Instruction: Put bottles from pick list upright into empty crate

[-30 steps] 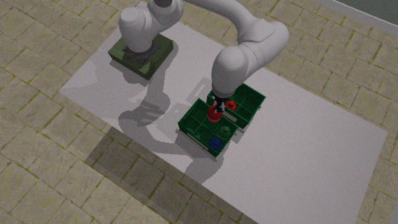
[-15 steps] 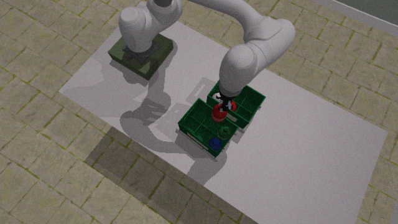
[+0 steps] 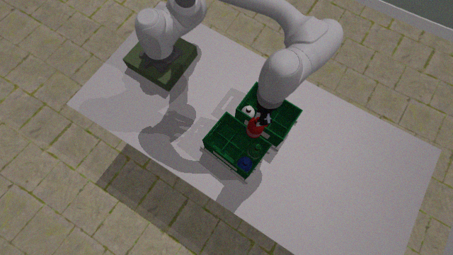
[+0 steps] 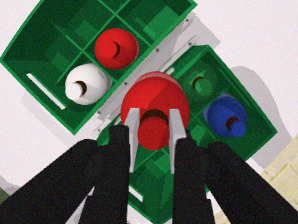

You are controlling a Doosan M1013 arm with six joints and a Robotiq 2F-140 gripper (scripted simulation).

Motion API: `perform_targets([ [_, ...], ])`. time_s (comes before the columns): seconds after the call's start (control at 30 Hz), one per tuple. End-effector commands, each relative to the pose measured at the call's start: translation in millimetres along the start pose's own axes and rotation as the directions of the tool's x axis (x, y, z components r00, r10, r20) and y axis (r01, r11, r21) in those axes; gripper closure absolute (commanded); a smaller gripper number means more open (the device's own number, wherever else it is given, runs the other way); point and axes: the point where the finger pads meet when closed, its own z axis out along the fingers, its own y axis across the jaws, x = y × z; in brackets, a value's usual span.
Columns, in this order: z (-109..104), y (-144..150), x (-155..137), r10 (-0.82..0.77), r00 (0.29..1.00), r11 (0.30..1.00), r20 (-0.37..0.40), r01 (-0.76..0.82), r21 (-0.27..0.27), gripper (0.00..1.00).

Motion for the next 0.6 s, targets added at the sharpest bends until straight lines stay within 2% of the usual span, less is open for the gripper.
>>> perform_targets([
  [0.0, 0.2, -1.8, 11.6, 0.003, 1.000, 1.000, -0.003, -0.003, 0.005, 1.00],
  [0.57, 0.1, -3.9, 41.5, 0.003, 1.000, 1.000, -0.003, -0.003, 0.005, 1.00],
])
